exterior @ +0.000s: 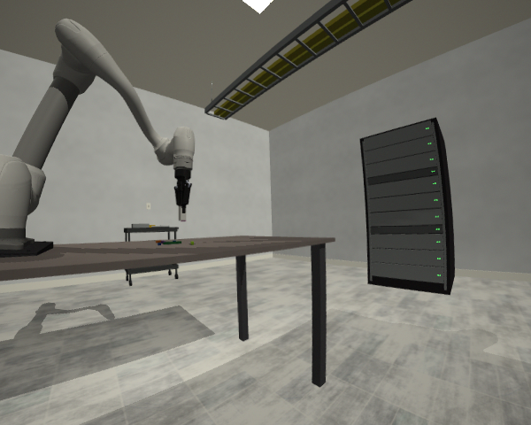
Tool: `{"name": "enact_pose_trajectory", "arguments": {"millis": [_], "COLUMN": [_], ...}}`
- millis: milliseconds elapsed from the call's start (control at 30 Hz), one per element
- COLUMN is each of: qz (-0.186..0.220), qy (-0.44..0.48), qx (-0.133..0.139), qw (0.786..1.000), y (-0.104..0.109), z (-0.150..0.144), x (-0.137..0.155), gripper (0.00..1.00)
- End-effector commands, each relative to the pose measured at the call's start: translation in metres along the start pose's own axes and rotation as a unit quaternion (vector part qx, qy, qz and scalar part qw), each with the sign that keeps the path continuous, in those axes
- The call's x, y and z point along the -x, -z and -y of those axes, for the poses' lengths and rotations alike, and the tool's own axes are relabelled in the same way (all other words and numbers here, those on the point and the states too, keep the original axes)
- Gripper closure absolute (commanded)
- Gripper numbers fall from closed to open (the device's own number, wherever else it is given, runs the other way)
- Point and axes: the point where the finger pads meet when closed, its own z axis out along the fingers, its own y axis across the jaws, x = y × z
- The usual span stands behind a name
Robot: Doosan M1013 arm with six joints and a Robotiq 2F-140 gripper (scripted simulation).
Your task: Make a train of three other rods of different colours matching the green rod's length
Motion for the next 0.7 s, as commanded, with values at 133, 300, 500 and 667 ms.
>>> {"name": "enact_pose_trajectory", "arguments": {"millis": [133, 300, 500, 667], "qz": [-0.002, -0.002, -0.002, -0.002], "qy": [-0.147, -0.233, -0.338, -0.389], "qx": [0.002, 0.002, 0.002, 0.001], "qw": [0.989, 0.972, 0.941, 0.921], "y": [0.001, 0.001, 0.001, 0.001], "z": [-0.007, -0.01, -0.015, -0.017], "x": [0.008, 0.013, 0.019, 0.022], "gripper": [0.97, 0.97, 0.97, 0.97]}}
